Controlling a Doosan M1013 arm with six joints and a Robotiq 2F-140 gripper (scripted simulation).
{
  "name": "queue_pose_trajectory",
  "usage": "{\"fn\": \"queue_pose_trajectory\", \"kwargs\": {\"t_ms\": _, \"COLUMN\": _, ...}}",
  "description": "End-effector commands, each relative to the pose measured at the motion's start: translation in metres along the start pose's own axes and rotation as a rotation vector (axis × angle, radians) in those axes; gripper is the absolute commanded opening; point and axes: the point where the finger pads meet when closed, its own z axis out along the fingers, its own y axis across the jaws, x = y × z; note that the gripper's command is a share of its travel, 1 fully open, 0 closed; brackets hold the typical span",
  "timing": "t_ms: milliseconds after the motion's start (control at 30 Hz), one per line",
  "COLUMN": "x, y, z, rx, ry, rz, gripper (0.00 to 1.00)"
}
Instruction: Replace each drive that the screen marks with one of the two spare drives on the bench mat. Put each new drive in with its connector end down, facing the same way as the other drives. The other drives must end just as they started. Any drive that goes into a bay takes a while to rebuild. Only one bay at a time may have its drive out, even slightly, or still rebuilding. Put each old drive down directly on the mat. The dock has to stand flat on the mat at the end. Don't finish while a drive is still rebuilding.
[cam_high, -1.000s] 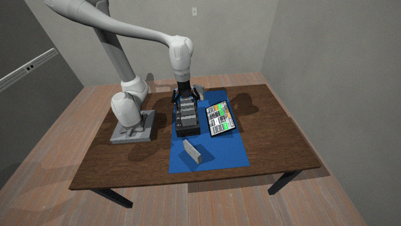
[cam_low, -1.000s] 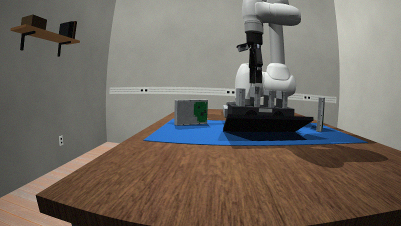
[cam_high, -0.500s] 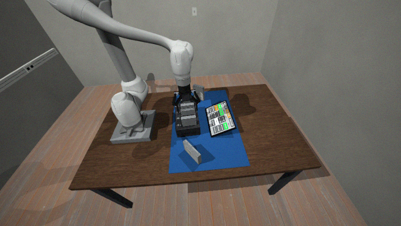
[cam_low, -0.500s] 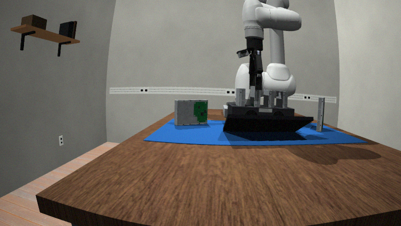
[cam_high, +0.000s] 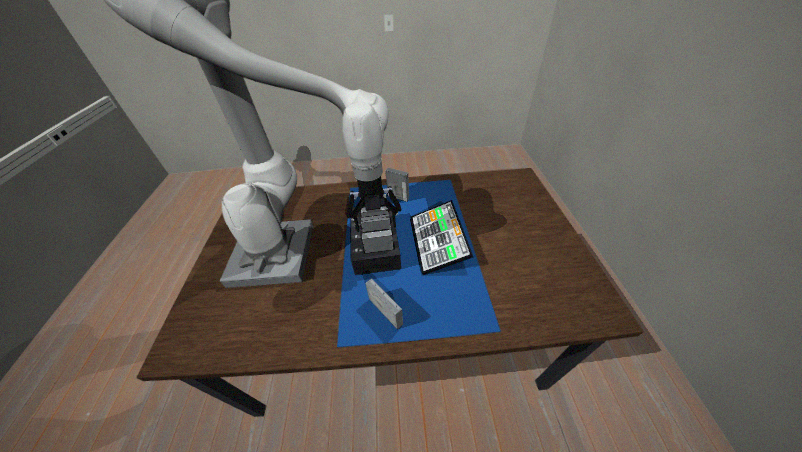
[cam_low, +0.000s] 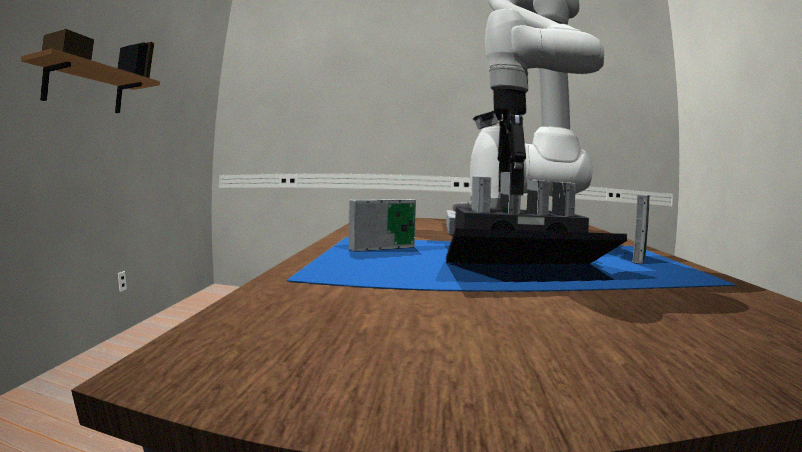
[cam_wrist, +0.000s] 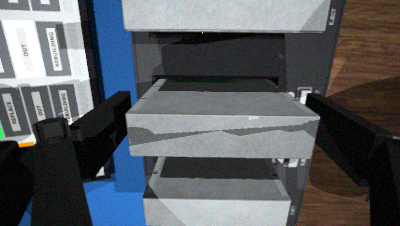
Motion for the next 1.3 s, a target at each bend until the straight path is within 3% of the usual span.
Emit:
{"fn": "queue_pose_trajectory", "kwargs": {"t_ms": 0, "x": 0.0, "y": -0.0004, "z": 0.005, "rx": 0.001, "ry": 0.0, "rz": 0.0, "gripper": 0.89}}
{"fn": "queue_pose_trajectory", "kwargs": {"t_ms": 867, "x": 0.0, "y": -0.0004, "z": 0.0128, "rx": 0.001, "ry": 0.0, "rz": 0.0, "gripper": 0.89}}
{"fn": "queue_pose_trajectory", "kwargs": {"t_ms": 900, "x": 0.0, "y": -0.0004, "z": 0.0128, "rx": 0.001, "ry": 0.0, "rz": 0.0, "gripper": 0.73}}
{"fn": "queue_pose_trajectory", "kwargs": {"t_ms": 1267, "x": 0.0, "y": -0.0004, "z": 0.0122, "rx": 0.001, "ry": 0.0, "rz": 0.0, "gripper": 0.72}}
